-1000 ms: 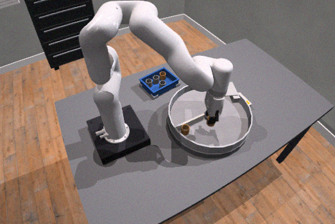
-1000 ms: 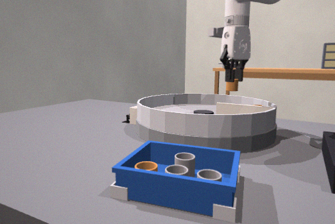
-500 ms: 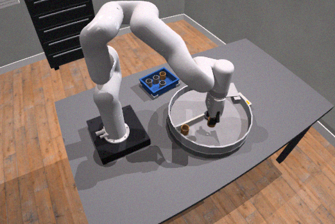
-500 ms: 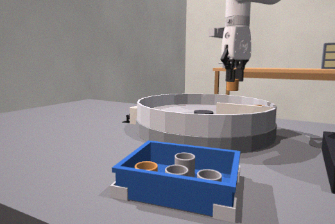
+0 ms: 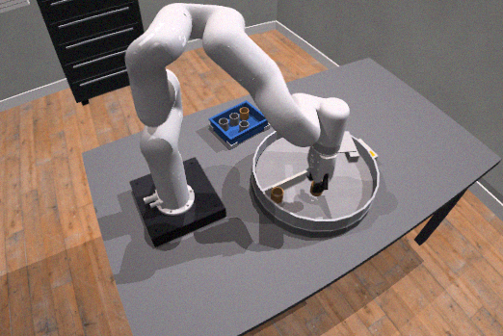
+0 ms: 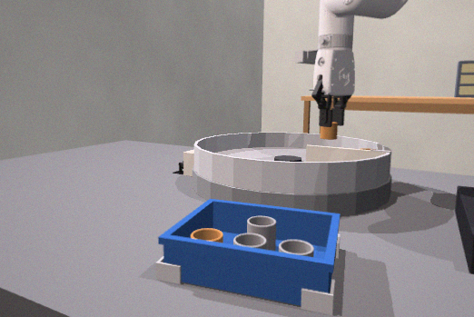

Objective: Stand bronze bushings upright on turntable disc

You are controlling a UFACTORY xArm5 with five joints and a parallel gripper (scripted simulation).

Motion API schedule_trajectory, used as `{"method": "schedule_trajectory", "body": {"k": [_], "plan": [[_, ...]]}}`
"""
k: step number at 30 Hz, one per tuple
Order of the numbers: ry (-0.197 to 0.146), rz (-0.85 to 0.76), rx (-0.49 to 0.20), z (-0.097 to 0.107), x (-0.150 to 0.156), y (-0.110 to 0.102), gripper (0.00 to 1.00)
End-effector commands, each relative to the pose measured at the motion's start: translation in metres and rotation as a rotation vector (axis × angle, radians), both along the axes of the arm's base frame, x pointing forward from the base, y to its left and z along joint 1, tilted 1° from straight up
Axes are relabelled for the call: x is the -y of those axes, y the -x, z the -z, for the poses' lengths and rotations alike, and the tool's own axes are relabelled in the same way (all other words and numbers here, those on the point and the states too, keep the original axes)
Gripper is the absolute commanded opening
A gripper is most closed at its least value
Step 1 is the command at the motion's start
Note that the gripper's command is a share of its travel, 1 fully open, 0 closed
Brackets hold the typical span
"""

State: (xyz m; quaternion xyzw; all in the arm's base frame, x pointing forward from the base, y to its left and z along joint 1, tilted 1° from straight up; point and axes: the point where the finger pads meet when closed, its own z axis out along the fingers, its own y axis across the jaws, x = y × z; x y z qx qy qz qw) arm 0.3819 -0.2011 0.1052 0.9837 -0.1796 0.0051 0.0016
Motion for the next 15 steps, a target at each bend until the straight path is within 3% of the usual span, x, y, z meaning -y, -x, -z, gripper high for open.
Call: {"method": "schedule_trajectory", "body": {"k": [1, 15], "plan": [[0.002, 0.000, 0.003, -0.0011, 0.0006, -0.0011, 0.00], [0.002, 0.000, 0.003, 0.0010, 0.0006, -0.0011, 0.00]]}}
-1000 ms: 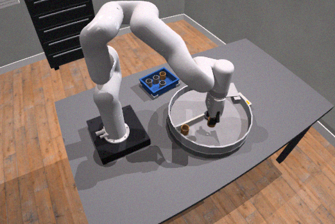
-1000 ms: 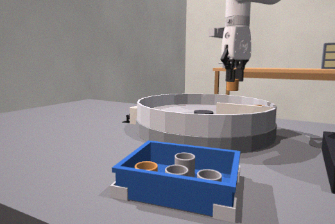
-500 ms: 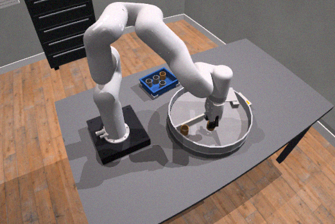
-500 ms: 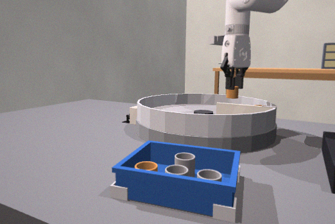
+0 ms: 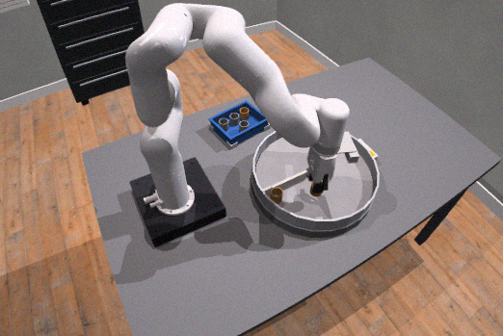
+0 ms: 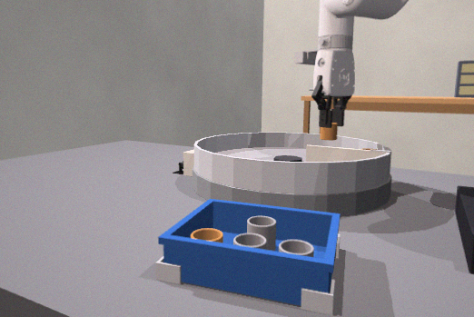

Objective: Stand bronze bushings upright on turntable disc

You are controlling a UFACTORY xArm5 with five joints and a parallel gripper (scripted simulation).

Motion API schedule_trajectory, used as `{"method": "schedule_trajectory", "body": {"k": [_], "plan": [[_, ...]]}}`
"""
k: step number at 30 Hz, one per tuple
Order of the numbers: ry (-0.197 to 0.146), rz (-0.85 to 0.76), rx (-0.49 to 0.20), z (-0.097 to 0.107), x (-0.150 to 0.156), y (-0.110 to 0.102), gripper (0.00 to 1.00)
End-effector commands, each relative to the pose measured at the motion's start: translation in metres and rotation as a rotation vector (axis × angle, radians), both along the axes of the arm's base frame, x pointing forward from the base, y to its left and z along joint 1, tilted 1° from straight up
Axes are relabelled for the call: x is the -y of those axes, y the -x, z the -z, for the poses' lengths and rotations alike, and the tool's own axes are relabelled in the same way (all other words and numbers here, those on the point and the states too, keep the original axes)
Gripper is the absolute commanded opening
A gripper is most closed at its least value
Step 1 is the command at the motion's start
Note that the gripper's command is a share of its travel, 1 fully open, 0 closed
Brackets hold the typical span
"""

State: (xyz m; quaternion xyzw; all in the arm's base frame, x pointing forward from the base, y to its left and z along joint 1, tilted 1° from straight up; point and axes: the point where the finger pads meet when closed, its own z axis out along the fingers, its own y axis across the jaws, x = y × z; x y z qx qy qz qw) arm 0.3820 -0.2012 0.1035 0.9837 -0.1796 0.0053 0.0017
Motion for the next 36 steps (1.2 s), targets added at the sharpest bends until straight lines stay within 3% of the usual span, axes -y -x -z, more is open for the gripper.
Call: {"method": "schedule_trajectory", "body": {"k": [1, 25, 36], "plan": [[0.002, 0.000, 0.003, -0.001, 0.001, -0.001, 0.00], [0.002, 0.000, 0.003, 0.032, 0.000, -0.001, 0.00], [0.002, 0.000, 0.003, 0.037, 0.000, -0.001, 0.00]]}}
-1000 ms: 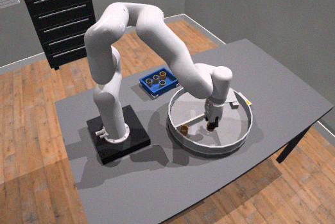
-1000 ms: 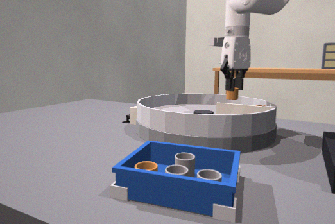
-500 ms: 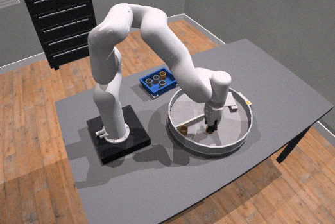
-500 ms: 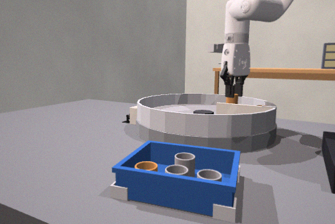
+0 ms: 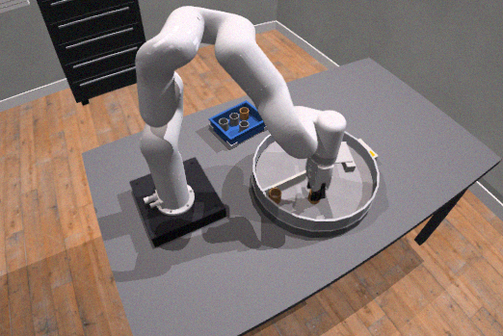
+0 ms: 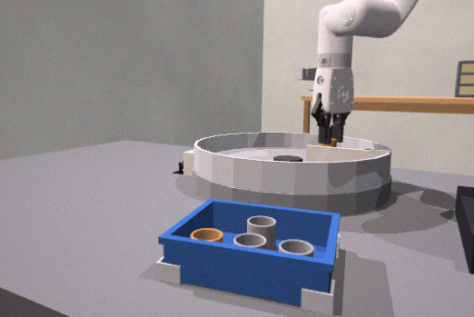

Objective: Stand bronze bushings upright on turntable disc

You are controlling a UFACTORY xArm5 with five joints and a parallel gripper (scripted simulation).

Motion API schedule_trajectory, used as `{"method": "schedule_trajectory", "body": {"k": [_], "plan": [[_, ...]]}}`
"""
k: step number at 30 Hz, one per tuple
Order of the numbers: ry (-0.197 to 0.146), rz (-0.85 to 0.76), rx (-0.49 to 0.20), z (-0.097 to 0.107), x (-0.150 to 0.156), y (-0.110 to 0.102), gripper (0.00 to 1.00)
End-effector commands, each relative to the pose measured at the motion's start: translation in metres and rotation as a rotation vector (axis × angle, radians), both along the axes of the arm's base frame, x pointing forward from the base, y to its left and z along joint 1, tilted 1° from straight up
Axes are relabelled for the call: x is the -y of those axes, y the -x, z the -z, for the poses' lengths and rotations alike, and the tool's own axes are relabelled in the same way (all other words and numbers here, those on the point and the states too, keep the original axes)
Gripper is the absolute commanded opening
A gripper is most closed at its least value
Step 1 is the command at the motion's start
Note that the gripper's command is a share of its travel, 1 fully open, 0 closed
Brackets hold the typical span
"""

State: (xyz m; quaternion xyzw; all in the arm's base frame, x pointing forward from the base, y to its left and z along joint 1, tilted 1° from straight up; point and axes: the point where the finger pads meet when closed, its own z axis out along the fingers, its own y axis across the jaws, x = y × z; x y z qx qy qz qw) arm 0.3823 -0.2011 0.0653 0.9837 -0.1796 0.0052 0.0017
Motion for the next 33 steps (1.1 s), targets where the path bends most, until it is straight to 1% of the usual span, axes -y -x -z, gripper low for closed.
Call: {"method": "schedule_trajectory", "body": {"k": [1, 33], "plan": [[0.002, 0.000, 0.003, -0.0010, 0.0006, -0.0011, 0.00], [0.002, 0.000, 0.003, 0.0027, 0.0007, -0.0013, 0.00]]}}
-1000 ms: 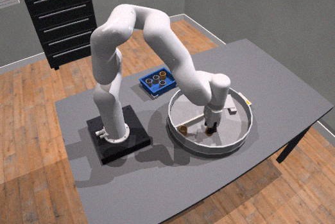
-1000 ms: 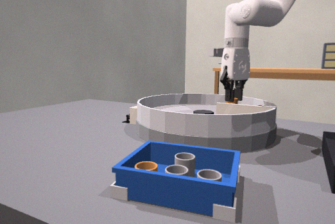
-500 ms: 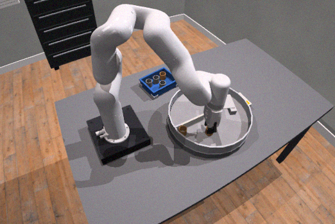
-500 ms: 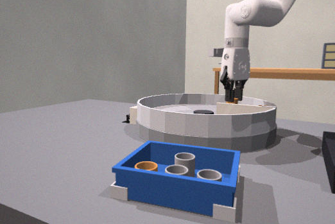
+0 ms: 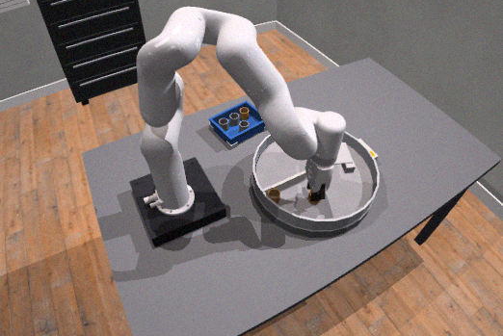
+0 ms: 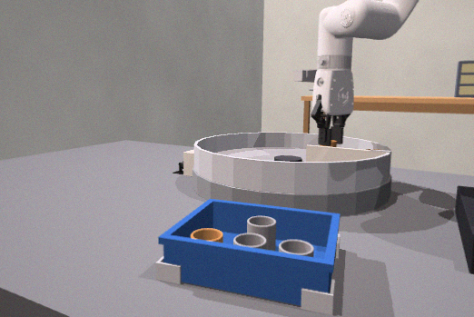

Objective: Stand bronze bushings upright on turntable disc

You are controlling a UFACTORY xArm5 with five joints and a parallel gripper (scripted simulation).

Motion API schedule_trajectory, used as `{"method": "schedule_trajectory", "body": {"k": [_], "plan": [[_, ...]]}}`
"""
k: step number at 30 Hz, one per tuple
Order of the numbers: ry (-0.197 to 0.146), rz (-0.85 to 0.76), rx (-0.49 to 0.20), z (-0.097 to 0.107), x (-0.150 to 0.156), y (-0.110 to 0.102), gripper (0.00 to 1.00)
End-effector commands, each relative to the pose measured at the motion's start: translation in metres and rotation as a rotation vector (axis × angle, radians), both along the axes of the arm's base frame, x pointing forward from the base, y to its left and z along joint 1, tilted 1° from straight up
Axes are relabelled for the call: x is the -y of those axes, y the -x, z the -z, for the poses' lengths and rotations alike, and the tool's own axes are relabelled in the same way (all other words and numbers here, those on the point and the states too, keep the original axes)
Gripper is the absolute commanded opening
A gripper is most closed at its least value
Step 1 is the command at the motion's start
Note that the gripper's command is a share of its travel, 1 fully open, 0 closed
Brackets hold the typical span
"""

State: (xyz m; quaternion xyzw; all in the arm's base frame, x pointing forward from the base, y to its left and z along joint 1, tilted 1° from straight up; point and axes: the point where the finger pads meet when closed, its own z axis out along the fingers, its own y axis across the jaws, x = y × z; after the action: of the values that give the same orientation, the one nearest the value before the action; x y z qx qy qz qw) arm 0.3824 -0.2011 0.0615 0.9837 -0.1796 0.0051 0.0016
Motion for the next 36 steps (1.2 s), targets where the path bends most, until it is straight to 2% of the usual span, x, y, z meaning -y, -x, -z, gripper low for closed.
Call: {"method": "schedule_trajectory", "body": {"k": [1, 25, 26, 36], "plan": [[0.002, 0.000, 0.003, -0.0008, 0.0006, -0.0012, 0.00], [0.002, 0.000, 0.003, 0.0012, 0.0007, -0.0013, 0.00], [0.002, 0.000, 0.003, 0.0012, 0.0007, -0.0013, 0.49], [0.002, 0.000, 0.003, 0.0012, 0.0007, -0.0013, 0.49]]}}
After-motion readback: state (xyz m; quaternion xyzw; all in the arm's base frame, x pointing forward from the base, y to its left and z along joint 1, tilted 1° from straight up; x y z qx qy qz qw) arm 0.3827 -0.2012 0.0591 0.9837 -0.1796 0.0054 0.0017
